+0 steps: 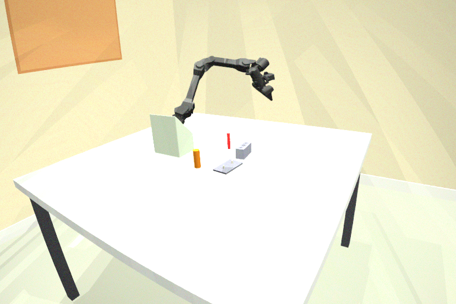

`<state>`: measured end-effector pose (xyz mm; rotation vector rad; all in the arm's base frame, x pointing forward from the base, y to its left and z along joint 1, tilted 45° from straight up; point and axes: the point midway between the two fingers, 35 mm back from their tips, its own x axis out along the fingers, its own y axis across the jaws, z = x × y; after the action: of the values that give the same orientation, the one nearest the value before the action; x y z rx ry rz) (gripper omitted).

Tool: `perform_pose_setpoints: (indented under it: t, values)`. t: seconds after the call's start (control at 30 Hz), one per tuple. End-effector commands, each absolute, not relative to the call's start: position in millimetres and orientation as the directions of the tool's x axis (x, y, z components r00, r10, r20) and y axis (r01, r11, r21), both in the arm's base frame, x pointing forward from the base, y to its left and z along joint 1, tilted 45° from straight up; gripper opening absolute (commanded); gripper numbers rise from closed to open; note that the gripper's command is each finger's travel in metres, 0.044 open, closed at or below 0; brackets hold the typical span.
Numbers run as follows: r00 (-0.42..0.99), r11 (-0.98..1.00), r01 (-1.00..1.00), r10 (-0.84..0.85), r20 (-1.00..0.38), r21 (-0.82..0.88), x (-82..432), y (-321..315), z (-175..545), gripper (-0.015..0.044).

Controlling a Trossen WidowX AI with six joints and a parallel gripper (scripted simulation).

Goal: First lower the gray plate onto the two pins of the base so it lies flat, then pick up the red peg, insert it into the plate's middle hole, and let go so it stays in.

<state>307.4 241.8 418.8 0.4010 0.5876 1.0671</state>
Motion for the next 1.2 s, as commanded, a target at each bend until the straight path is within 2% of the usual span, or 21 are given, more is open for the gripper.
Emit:
perform_pose_setpoints:
  t: [0.0, 0.17, 0.33, 0.5, 0.63, 0.8, 1.0, 1.17]
  values:
    - [0.385, 0.527, -0.488, 0.846, -0.370, 0.696, 341.5, 217.7, 369.4, 0.0440]
    - [0.389, 0.597, -0.125, 0.764, -0.515, 0.792, 376.8, 170.6, 302.9, 0.0440]
    - [0.342, 0.564, 0.294, 0.692, -0.636, 0.772, 393.8, 113.1, 235.8, 0.0440]
    - [0.257, 0.413, 0.666, 0.654, -0.711, 0.621, 390.2, 55.3, 176.0, 0.0440]
    - [0.170, 0.208, 0.896, 0.657, -0.735, 0.393, 373.2, 8.7, 131.4, 0.0440]
    - [0.087, -0.032, 0.995, 0.695, -0.713, 0.089, 345.1, -32.4, 94.1, 0.0440]
    - [0.084, -0.041, 0.996, 0.697, -0.712, 0.078, 350.8, -34.4, 89.4, 0.0440]
    - [0.085, -0.041, 0.996, 0.699, -0.710, 0.079, 355.9, 7.6, 47.5, 0.0440]
